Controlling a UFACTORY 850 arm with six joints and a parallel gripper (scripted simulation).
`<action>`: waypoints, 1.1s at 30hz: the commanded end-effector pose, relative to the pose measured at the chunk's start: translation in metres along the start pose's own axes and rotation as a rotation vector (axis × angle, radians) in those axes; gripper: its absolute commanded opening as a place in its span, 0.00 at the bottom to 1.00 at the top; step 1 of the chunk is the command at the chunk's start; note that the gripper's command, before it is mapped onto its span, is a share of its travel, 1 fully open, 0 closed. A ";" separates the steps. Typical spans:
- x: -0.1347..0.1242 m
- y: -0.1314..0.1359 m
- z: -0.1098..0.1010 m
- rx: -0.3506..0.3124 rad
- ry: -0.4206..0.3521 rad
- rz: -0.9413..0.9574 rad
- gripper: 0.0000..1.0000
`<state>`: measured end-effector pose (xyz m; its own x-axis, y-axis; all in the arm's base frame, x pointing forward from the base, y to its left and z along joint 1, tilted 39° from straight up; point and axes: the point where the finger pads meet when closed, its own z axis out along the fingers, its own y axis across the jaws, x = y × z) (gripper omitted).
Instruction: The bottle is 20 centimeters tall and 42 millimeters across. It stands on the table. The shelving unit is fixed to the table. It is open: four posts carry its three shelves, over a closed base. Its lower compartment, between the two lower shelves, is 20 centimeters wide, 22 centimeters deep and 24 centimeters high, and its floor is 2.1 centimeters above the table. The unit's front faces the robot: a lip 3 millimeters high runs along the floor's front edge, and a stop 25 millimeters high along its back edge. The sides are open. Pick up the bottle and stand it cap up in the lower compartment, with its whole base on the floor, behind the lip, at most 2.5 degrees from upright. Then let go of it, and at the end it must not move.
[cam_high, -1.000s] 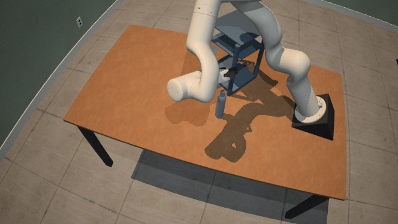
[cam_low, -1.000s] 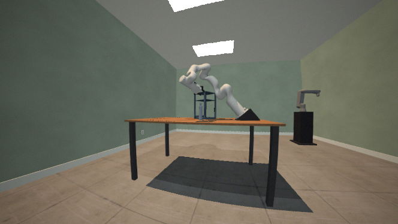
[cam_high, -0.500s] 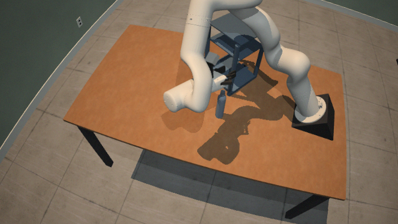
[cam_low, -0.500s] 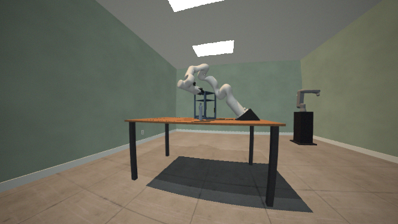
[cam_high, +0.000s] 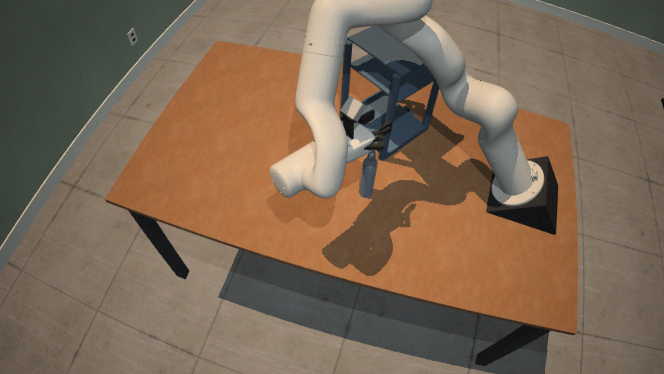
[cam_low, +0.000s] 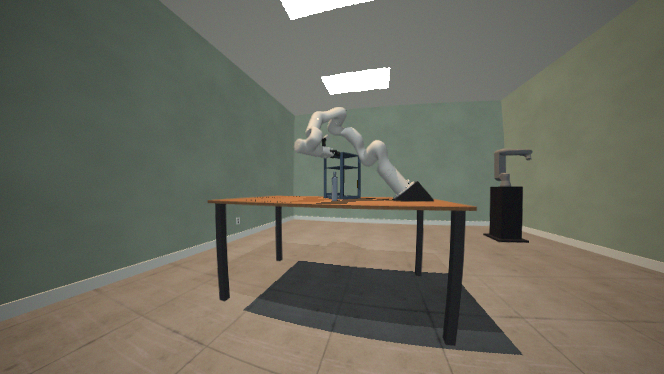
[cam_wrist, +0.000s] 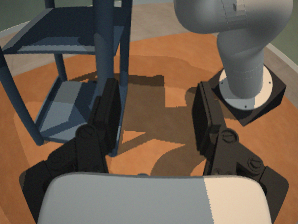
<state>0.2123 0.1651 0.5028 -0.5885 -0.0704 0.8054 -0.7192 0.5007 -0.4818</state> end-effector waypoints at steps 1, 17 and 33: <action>0.000 0.000 -0.001 -0.003 0.015 0.030 0.61; -0.002 0.000 -0.004 -0.007 0.050 0.093 0.61; -0.002 0.000 -0.004 -0.007 0.052 0.097 0.61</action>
<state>0.2149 0.1683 0.5025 -0.6346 0.0239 0.7725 -0.6574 0.5088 -0.5558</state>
